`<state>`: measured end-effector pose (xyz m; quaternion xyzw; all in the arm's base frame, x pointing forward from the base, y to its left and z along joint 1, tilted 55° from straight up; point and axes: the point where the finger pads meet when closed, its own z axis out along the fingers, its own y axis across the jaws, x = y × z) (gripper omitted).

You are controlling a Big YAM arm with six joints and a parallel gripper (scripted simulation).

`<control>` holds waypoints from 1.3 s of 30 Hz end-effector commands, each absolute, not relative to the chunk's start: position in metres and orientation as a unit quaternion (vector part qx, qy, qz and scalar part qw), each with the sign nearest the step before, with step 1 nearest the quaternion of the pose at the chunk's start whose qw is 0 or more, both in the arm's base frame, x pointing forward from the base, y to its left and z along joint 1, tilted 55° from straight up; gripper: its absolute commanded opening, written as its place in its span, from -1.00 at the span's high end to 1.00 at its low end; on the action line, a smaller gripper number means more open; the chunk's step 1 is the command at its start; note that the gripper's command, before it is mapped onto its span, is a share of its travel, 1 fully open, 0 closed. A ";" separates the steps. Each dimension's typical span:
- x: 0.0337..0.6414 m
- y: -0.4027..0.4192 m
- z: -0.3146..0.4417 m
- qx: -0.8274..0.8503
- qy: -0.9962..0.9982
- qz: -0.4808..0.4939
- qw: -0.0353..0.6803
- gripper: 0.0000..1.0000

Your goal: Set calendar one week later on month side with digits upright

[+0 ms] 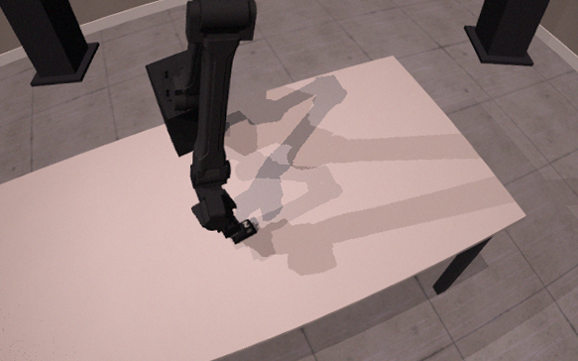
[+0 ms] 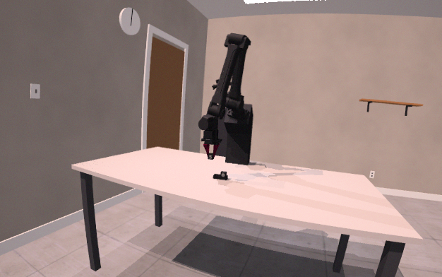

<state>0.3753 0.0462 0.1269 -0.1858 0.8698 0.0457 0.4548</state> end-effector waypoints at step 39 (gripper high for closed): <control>0.392 0.002 0.129 0.385 0.796 0.311 0.347 0.49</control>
